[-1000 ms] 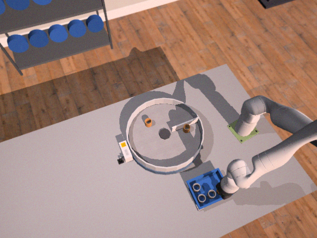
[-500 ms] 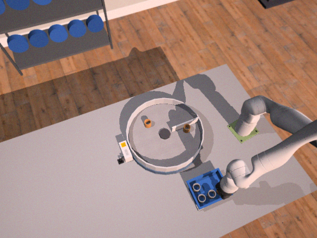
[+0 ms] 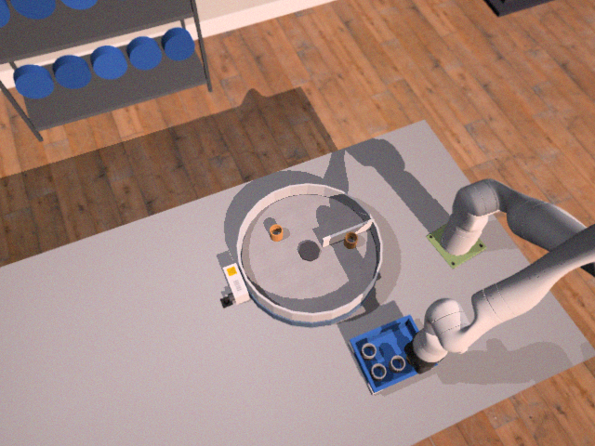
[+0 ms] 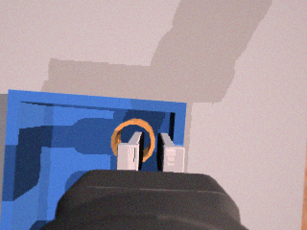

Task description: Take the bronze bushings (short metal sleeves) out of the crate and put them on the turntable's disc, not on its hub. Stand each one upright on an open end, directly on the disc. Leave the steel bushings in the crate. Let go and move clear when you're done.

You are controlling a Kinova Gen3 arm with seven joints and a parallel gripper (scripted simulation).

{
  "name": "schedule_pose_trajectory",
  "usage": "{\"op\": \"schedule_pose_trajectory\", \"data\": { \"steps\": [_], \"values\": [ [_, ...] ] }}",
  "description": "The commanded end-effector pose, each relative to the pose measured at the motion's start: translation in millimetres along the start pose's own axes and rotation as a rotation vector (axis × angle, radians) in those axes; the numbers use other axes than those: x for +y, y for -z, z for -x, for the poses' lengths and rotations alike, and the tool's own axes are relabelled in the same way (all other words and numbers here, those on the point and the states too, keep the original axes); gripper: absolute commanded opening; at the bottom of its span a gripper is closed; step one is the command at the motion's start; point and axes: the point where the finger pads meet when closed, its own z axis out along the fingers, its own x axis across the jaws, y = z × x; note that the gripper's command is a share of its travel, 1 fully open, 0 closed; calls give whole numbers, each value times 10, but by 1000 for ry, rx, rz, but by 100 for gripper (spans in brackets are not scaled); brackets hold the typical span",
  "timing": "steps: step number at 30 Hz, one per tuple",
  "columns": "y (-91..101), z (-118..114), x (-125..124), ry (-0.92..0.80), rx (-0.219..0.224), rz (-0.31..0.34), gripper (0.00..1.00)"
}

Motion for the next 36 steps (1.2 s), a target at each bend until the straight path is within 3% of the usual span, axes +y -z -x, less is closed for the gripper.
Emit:
{"op": "schedule_pose_trajectory", "data": {
  "steps": [1,36],
  "values": [
    [-14,4,4,1,0,2,36],
    [-82,3,5,2,1,2,36]
  ]
}}
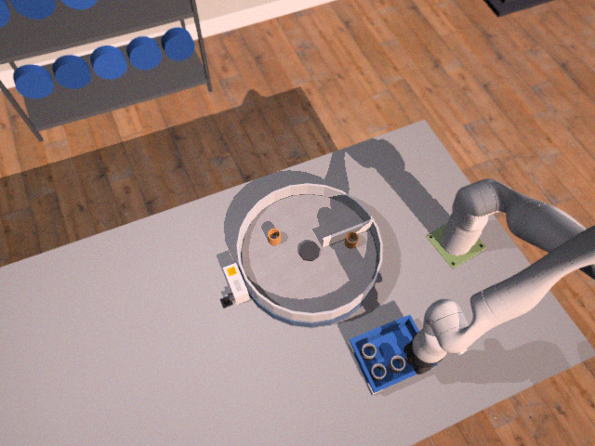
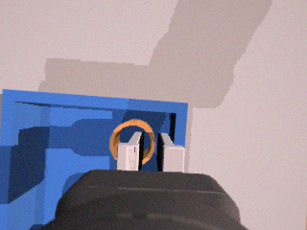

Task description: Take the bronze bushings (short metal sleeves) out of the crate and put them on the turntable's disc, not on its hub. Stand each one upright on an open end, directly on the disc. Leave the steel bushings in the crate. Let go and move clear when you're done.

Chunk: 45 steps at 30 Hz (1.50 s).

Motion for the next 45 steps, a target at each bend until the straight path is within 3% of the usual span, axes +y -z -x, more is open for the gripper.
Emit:
{"op": "schedule_pose_trajectory", "data": {
  "steps": [1,21,45],
  "values": [
    [-14,2,8,2,0,3,36],
    [-23,4,6,1,0,2,36],
    [-255,4,10,2,0,3,36]
  ]
}}
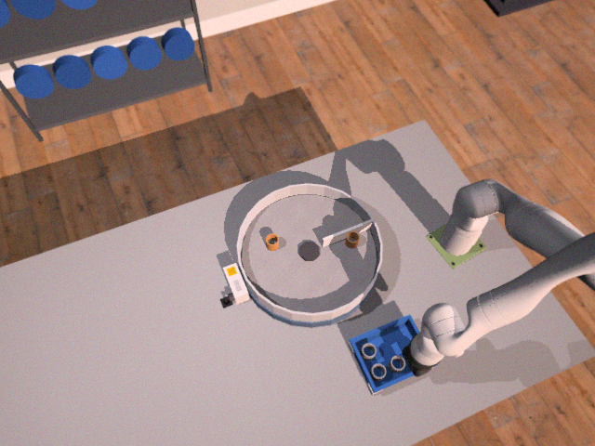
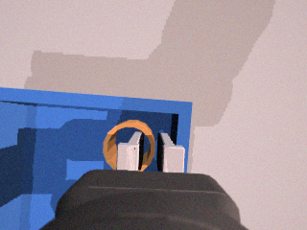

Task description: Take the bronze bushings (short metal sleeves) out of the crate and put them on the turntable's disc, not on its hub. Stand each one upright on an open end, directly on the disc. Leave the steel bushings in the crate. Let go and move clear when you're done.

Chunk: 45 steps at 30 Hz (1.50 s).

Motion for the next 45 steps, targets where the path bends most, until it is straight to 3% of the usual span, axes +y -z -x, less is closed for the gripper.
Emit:
{"op": "schedule_pose_trajectory", "data": {
  "steps": [1,33,34,45],
  "values": [
    [-22,14,9,0,-1,2,36],
    [-22,14,9,0,-1,2,36],
    [-22,14,9,0,-1,2,0],
    [-21,14,9,0,-1,2,0]
  ]
}}
